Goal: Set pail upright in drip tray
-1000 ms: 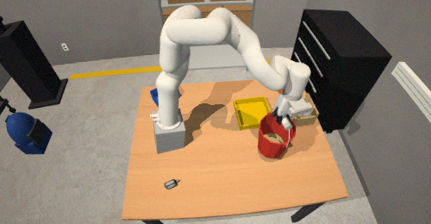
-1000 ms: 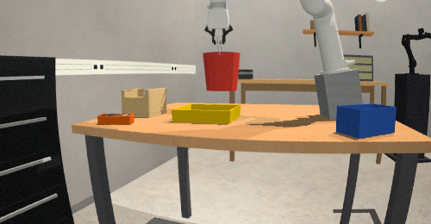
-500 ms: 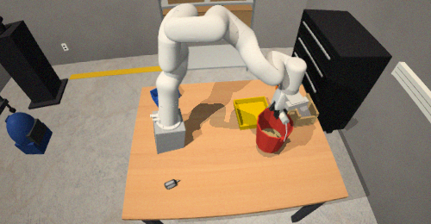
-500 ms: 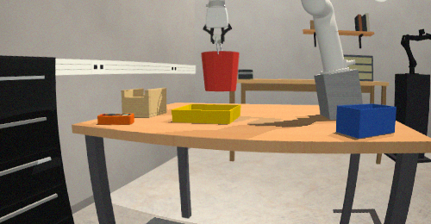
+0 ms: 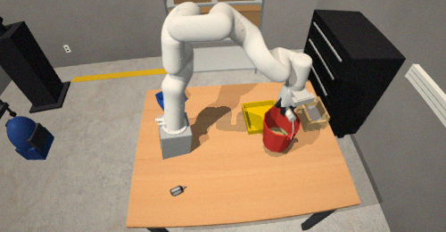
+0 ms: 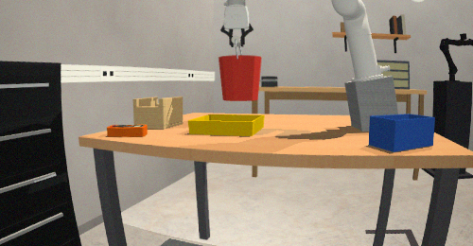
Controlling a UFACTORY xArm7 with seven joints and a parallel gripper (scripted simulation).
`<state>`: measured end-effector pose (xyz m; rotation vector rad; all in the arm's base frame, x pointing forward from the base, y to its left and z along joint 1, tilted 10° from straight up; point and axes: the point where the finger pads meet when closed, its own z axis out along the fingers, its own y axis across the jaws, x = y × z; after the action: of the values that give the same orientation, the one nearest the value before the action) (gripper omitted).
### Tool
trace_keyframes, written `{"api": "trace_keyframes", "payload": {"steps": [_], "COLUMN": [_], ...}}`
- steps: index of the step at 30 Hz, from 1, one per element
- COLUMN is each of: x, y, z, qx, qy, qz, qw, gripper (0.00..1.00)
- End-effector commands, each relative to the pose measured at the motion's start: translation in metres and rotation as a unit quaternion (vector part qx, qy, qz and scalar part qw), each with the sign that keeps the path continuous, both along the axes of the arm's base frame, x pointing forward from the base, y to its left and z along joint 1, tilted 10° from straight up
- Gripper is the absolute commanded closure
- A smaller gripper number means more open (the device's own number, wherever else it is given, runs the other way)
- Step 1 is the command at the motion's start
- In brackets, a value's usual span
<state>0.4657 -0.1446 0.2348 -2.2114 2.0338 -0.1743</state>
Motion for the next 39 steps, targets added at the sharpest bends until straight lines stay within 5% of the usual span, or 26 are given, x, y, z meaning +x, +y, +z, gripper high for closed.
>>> {"api": "trace_keyframes", "payload": {"steps": [1,39], "x": [0.001,0.001], "y": [0.005,0.113], "z": [0.003,0.004], "qx": [-0.001,-0.001], "qy": [-0.003,-0.003], "qz": [0.000,0.000], "qw": [1.000,1.000], "gripper": [1.00,1.00]}}
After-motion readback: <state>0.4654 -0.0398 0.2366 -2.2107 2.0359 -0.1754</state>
